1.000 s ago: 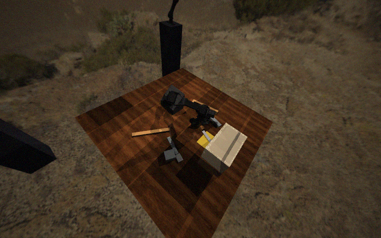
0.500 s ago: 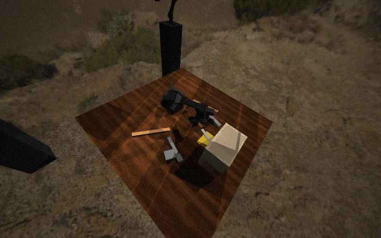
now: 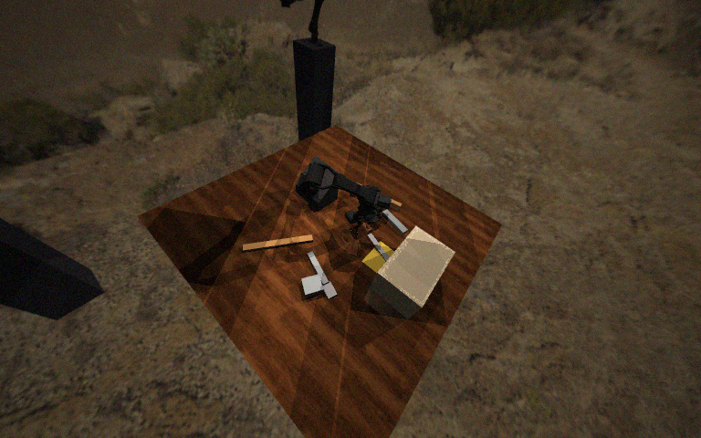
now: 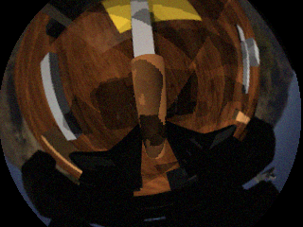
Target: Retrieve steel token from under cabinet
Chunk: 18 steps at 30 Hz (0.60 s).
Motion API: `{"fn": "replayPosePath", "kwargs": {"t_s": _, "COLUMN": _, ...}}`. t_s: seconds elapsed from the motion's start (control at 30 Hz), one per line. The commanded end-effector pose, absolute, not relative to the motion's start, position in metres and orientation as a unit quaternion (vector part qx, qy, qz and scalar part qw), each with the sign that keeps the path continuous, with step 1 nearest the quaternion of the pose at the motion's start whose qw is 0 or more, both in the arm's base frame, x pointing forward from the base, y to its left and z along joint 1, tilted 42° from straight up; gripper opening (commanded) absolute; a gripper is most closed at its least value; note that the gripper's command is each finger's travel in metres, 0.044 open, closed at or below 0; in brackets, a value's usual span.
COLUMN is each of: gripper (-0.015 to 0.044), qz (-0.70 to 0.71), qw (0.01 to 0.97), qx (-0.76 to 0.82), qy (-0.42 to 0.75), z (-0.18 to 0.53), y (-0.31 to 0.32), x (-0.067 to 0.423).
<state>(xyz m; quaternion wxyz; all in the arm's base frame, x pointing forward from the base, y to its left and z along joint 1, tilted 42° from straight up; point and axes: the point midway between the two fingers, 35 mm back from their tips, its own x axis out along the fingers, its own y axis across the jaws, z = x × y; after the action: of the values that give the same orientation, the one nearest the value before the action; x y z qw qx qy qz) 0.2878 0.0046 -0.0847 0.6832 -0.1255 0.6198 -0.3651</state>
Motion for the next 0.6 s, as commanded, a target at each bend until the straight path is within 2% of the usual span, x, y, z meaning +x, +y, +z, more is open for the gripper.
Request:
{"fn": "replayPosePath", "kwargs": {"t_s": 0.0, "gripper": 0.0, "qz": -0.365, "qw": 0.681, "qx": -0.128, "qy": 0.621, "z": -0.087, "y": 0.007, "x": 0.278}}
{"fn": "replayPosePath", "kwargs": {"t_s": 0.57, "gripper": 0.0, "qz": -0.365, "qw": 0.681, "qx": -0.127, "qy": 0.622, "z": -0.094, "y": 0.016, "x": 0.252}}
